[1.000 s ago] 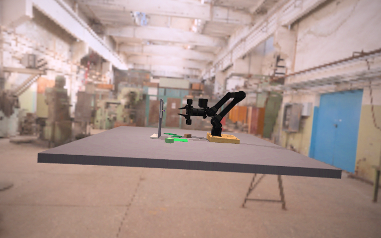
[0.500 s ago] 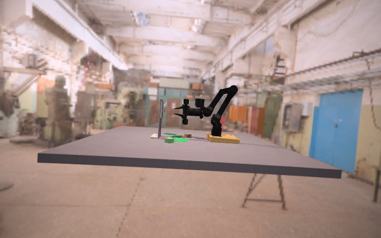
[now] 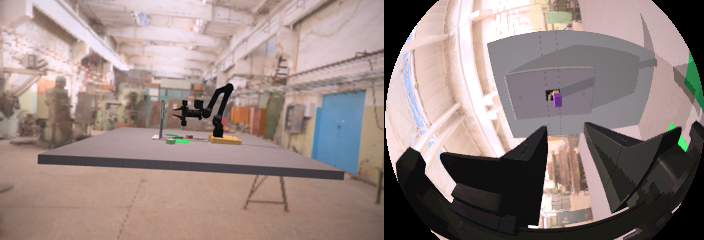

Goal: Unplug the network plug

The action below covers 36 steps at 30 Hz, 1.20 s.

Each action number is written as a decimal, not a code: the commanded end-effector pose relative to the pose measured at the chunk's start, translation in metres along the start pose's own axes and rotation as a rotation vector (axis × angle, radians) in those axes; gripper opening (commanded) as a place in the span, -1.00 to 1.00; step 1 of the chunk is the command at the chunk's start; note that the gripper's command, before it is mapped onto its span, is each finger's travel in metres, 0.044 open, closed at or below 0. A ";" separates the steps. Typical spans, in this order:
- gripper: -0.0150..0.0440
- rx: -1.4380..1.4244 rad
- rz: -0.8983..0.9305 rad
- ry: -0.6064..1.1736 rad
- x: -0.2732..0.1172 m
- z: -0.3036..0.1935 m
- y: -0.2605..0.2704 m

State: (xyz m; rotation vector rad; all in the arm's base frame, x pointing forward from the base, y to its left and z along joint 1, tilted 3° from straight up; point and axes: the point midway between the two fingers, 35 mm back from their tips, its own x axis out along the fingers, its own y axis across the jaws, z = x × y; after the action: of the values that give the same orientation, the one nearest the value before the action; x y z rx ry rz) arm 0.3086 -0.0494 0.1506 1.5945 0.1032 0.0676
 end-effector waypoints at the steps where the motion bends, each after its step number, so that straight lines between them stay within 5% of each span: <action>1: 0.04 -0.001 0.010 -0.005 0.006 0.003 0.004; 36: 0.04 -0.002 0.014 -0.005 0.047 0.014 0.005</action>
State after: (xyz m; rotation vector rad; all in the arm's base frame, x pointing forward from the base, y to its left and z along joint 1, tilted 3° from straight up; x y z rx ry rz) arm 0.3517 -0.0563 0.1511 1.5932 0.0999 0.0708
